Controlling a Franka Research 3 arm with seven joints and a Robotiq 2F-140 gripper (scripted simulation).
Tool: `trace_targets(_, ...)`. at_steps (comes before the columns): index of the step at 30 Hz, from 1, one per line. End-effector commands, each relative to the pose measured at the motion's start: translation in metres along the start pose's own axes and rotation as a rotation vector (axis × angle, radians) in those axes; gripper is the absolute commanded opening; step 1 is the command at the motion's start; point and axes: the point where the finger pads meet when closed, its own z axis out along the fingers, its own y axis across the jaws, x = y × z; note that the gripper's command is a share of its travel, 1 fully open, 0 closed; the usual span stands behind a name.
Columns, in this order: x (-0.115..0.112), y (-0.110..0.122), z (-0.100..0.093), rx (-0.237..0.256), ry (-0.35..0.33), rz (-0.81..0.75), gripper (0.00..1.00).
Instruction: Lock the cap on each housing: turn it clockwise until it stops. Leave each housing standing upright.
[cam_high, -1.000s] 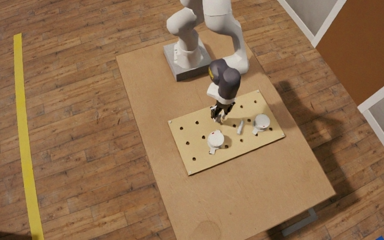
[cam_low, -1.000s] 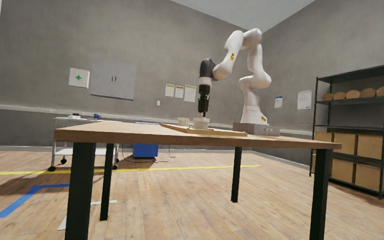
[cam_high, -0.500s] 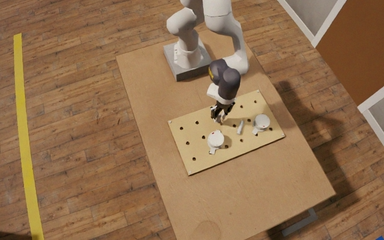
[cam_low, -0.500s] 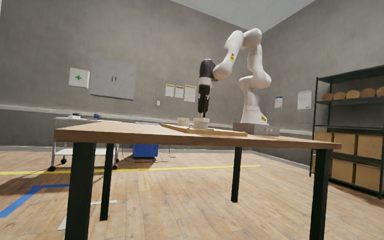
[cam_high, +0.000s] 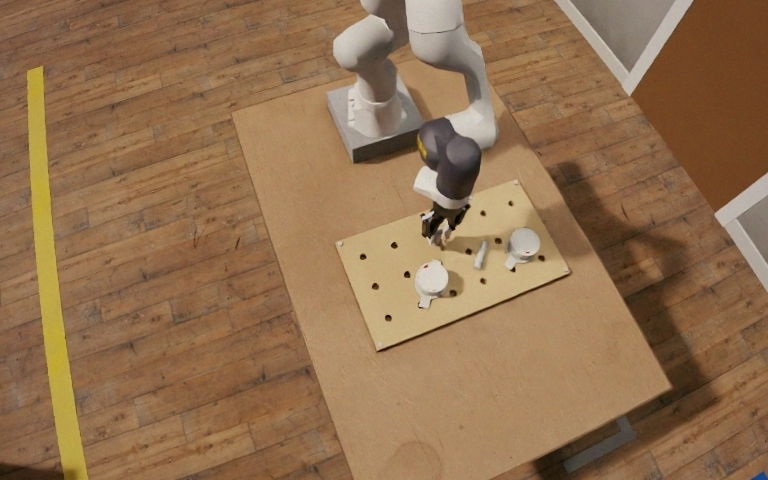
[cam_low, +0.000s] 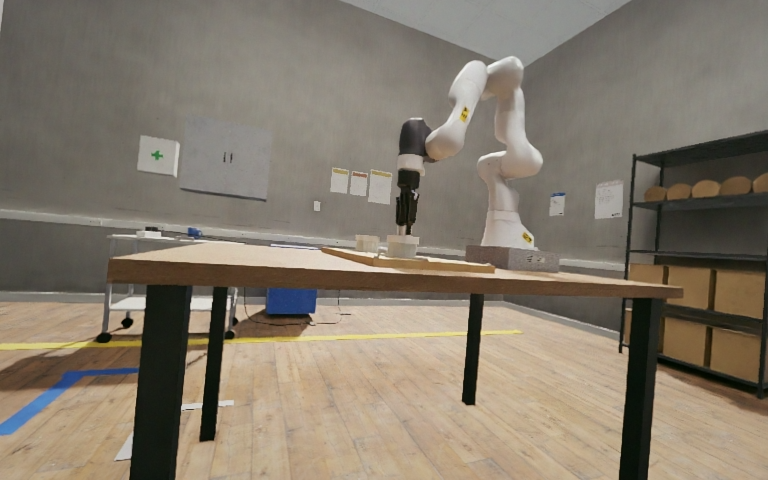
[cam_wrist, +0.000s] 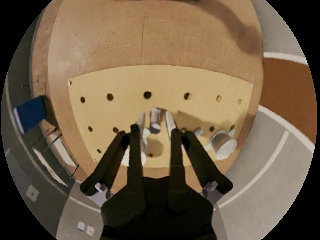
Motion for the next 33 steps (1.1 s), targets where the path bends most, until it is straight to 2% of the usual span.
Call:
trace_targets(1, 0.0006, -0.0004, 0.0011, 0.0, 0.001, -0.001, 0.36)
trace_targets(17, 0.0006, -0.0004, 0.0011, 0.0, 0.001, -0.001, 0.36)
trace_targets(18, 0.0006, -0.0004, 0.0011, 0.0, 0.001, -0.001, 0.1)
trace_targets(33, 0.0006, -0.0004, 0.0011, 0.0, 0.001, -0.001, 0.1)
